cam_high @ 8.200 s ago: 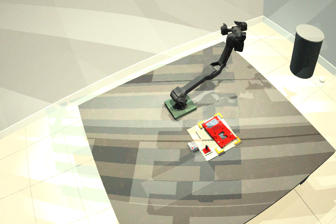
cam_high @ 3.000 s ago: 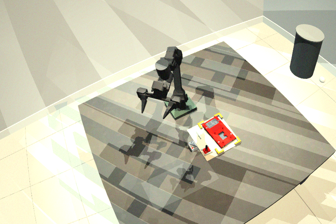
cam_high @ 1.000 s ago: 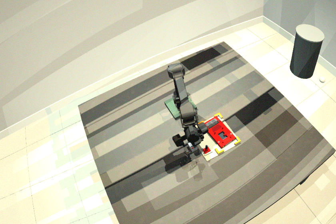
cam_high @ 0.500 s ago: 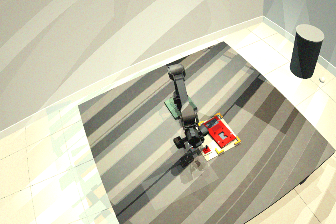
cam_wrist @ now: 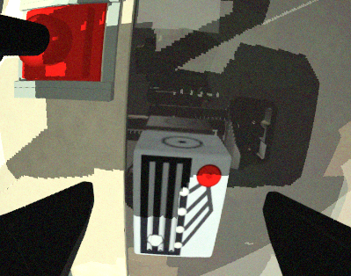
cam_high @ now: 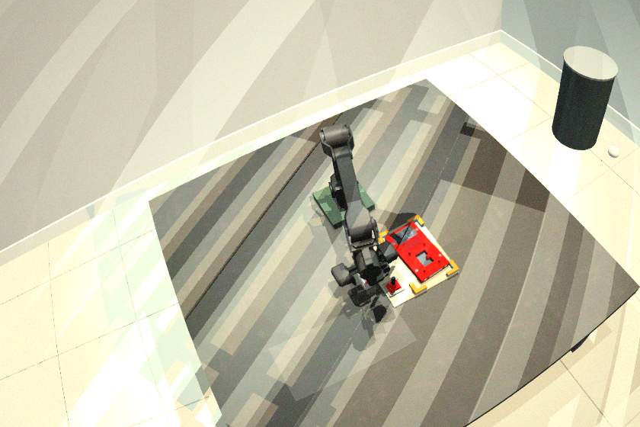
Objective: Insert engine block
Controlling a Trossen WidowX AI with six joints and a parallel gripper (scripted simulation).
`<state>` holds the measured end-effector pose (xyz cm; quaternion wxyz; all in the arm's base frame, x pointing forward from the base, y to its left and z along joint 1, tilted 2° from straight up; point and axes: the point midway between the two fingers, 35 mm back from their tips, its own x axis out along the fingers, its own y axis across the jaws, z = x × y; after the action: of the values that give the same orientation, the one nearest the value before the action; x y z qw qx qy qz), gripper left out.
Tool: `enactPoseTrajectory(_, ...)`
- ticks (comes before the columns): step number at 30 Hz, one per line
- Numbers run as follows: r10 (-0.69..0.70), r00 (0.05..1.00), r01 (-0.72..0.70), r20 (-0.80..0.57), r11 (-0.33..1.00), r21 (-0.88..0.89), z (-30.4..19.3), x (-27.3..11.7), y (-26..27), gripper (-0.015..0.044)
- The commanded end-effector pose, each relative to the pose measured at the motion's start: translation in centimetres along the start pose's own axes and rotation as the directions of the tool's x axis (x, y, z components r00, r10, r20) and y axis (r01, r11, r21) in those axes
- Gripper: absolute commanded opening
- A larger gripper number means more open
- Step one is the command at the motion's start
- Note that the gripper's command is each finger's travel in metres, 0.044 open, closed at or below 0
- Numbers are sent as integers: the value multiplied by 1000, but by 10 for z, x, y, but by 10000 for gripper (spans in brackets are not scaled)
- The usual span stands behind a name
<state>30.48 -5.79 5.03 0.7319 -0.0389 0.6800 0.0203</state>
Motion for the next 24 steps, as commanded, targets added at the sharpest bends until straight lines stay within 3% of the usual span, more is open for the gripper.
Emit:
enactPoseTrajectory(1,6,1000,-5,-7,1000,6,-1,3,1,282)
enactPoseTrajectory(6,6,1000,-5,-7,1000,6,-1,3,1,151)
enactPoseTrajectory(13,6,1000,-5,-7,1000,6,-1,3,1,105)
enactPoseTrajectory(17,-2,1000,2,5,1000,16,1,-1,0,0)
enactPoseTrajectory(24,-11,1000,11,22,999,31,5,-18,-1,0)
